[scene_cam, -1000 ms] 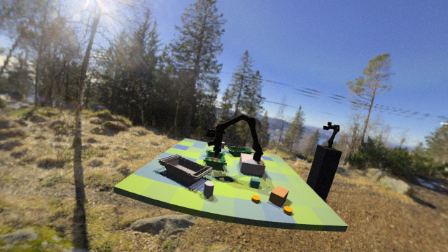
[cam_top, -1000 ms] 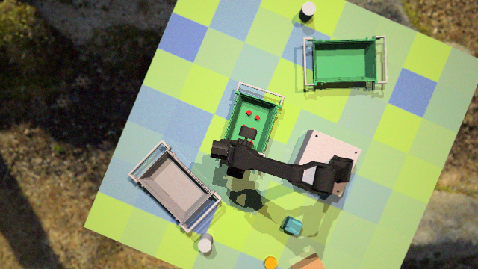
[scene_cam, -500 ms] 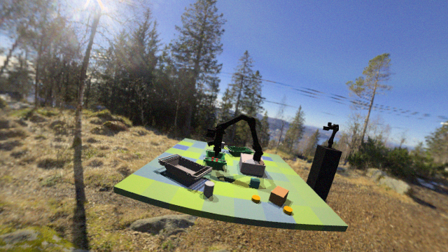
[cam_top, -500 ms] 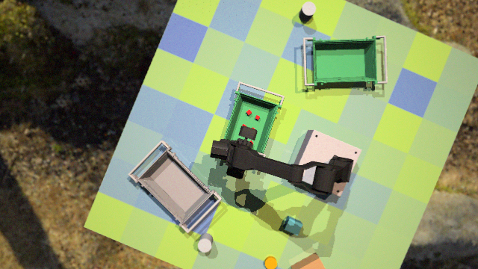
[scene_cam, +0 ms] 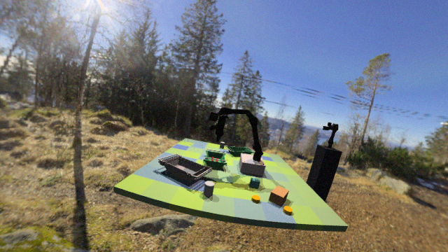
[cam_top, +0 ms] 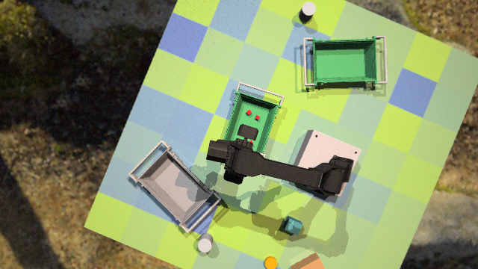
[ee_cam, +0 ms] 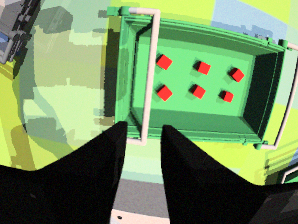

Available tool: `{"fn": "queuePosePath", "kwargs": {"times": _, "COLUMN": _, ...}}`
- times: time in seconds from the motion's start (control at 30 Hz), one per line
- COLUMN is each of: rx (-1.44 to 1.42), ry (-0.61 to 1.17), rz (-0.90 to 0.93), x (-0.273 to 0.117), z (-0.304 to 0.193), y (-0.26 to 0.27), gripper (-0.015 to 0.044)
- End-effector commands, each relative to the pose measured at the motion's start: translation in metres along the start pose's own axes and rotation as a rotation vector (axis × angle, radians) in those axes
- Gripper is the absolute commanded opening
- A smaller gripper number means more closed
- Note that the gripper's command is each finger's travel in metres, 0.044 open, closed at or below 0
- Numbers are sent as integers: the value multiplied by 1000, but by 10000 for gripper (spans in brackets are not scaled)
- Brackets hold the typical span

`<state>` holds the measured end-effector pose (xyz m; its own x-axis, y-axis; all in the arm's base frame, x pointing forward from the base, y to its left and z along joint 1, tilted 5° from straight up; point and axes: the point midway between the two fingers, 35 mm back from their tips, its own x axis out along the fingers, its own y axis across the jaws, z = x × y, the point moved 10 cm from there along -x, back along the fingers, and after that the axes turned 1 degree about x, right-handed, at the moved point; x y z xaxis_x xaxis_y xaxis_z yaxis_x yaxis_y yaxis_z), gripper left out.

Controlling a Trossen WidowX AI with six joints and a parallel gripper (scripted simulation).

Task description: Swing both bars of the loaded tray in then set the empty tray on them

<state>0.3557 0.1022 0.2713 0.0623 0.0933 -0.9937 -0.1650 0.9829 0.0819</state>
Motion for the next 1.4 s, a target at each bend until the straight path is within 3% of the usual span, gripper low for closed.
{"fn": "queuePosePath", "kwargs": {"times": 0.0, "rx": 8, "ry": 33, "rz": -4, "x": 21, "z": 7, "y": -19, "gripper": 86}}
{"fn": "queuePosePath", "kwargs": {"times": 0.27, "rx": 11, "ry": 27, "rz": -14, "x": 67, "z": 21, "y": -126, "gripper": 86}}
{"fn": "queuePosePath", "kwargs": {"times": 0.53, "rx": -2, "ry": 31, "rz": -22, "x": 115, "z": -5, "y": -249, "gripper": 86}}
{"fn": "queuePosePath", "kwargs": {"times": 0.83, "rx": -2, "ry": 31, "rz": -22, "x": 122, "z": -6, "y": -252, "gripper": 86}}
{"fn": "queuePosePath", "kwargs": {"times": 1.17, "rx": -2, "ry": 31, "rz": -22, "x": 175, "z": -8, "y": -253, "gripper": 86}}
{"fn": "queuePosePath", "kwargs": {"times": 1.37, "rx": -2, "ry": 31, "rz": -22, "x": 173, "z": -8, "y": -251, "gripper": 86}}
